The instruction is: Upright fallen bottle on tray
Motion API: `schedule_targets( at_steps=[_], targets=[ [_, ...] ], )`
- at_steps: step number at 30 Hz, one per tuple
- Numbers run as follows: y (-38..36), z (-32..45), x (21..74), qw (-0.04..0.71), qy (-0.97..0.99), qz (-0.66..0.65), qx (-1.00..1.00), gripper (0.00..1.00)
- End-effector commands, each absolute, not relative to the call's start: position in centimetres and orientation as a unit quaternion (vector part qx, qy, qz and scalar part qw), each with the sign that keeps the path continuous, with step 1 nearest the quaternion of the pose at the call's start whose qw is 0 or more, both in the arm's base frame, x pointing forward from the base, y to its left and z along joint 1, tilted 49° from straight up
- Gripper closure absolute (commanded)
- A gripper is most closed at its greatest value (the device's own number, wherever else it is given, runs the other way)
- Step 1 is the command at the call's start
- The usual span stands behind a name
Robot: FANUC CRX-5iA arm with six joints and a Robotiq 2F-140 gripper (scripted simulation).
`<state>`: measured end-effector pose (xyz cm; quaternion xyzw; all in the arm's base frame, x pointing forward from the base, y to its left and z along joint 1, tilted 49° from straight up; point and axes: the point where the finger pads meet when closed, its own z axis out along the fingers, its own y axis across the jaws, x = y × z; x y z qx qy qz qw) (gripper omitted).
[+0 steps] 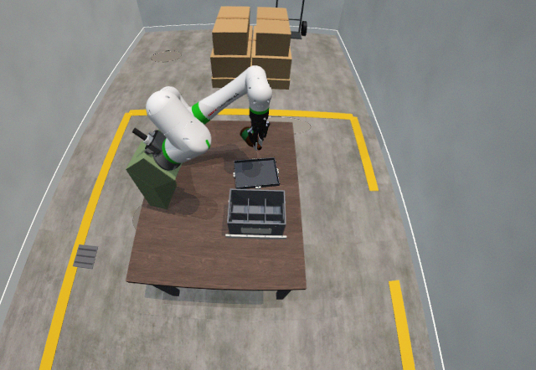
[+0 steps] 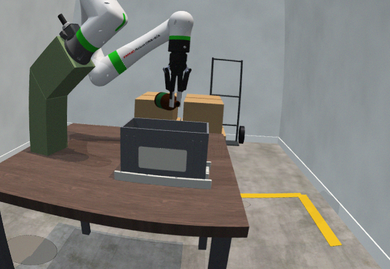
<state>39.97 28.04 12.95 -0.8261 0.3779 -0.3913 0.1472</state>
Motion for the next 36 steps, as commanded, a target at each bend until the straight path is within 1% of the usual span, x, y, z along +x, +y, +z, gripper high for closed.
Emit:
schedule_targets(
  at_steps=[1,14,36],
  targets=[
    [28.04,12.96,39.96,0.156,0.396,-0.388,-0.817,1.0],
    [28.04,12.96,39.96,0.182,0.452,-0.376,-0.788,1.0],
    [28.04,12.96,39.96,0.184,0.455,-0.376,-0.786,1.0]
  ],
)
